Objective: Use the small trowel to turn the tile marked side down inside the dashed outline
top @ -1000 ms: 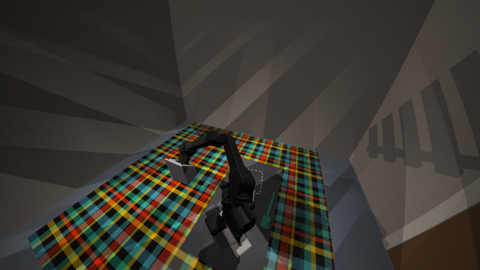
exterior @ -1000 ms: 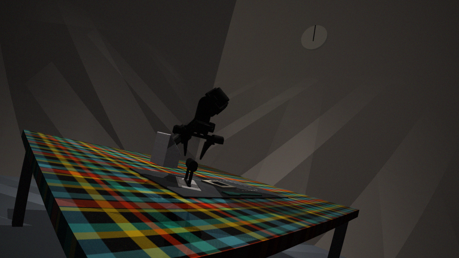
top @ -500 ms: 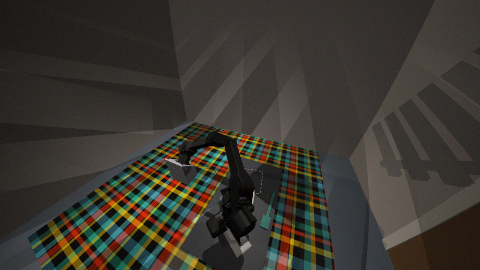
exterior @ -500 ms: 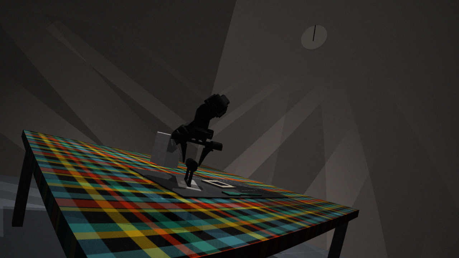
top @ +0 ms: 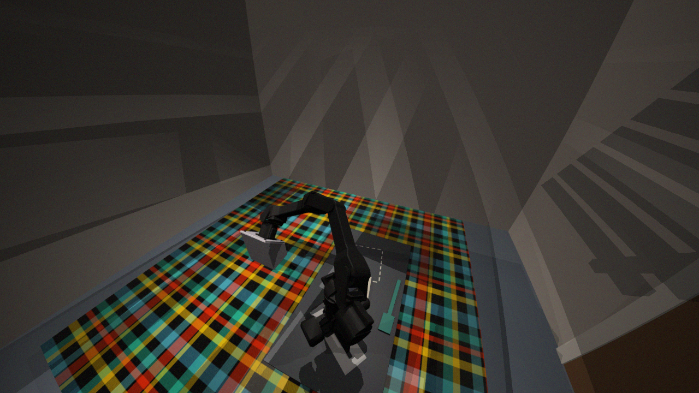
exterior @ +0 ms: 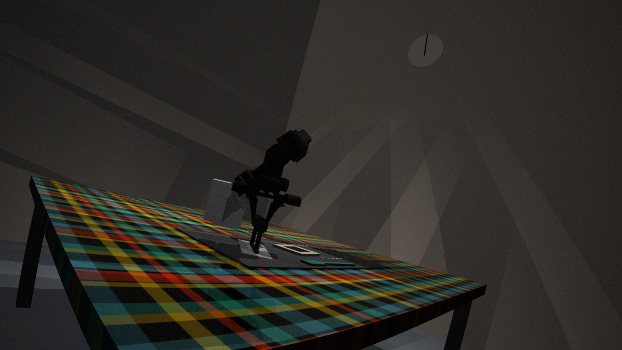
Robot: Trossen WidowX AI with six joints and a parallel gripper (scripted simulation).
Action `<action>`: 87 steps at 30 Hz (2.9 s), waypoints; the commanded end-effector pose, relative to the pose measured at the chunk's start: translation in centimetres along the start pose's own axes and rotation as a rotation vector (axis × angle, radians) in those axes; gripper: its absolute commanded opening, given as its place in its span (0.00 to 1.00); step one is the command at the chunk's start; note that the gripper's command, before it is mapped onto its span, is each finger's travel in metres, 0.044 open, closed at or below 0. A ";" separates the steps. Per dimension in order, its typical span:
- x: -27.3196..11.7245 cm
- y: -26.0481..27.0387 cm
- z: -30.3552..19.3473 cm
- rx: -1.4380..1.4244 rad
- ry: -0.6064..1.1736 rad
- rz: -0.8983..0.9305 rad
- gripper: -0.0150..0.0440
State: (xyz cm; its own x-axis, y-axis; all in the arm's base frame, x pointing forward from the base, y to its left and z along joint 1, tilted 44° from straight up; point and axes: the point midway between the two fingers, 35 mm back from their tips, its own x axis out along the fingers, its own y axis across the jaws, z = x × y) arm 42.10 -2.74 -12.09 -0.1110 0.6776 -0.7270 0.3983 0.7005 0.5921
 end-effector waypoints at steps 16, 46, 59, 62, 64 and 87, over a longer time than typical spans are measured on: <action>0.1 0.0 0.0 -0.019 0.001 0.000 0.47; 0.1 0.0 0.0 -0.910 0.002 0.000 0.47; 0.1 0.0 0.0 -1.199 0.002 0.001 0.47; 0.1 0.0 0.0 -1.199 0.002 0.001 0.47; 0.1 0.0 0.0 -1.199 0.002 0.001 0.56; -0.1 0.0 0.0 -1.200 0.002 0.001 0.71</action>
State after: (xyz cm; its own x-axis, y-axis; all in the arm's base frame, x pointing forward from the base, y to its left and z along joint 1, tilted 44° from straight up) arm 42.06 -2.74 -12.11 -0.1120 0.6775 -0.7270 -0.7004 0.4652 0.5414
